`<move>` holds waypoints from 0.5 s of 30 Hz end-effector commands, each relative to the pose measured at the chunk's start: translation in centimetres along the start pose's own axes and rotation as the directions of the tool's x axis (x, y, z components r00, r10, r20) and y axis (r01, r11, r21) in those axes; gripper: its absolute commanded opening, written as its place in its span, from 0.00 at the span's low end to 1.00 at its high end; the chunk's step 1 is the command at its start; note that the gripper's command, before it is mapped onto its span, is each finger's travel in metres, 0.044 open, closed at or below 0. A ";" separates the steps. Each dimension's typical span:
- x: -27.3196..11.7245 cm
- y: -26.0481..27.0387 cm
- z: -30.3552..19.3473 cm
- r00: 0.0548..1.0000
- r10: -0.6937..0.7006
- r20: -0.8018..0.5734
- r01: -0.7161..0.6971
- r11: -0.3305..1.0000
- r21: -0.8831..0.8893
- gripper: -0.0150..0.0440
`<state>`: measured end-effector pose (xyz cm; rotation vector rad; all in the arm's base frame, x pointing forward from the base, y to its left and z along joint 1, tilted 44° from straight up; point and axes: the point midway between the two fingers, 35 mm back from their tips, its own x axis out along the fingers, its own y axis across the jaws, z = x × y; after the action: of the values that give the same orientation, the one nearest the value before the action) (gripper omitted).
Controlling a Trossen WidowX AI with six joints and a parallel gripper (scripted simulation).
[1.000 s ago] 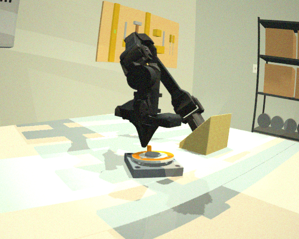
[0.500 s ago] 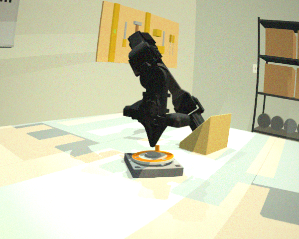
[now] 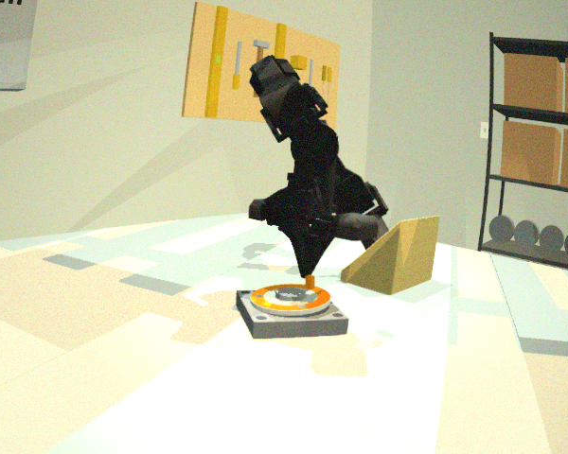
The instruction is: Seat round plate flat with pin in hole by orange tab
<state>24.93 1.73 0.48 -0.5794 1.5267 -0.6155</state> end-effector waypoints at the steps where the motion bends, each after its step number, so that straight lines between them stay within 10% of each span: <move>1: 0.1 0.6 -0.2 1.000 0.001 -0.007 -0.001 1.000 0.003 0.25; 15: 0.1 2.4 -0.1 1.000 0.002 -0.007 -0.002 1.000 0.003 0.25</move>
<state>24.75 3.17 -0.85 -0.5821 1.5308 -0.6144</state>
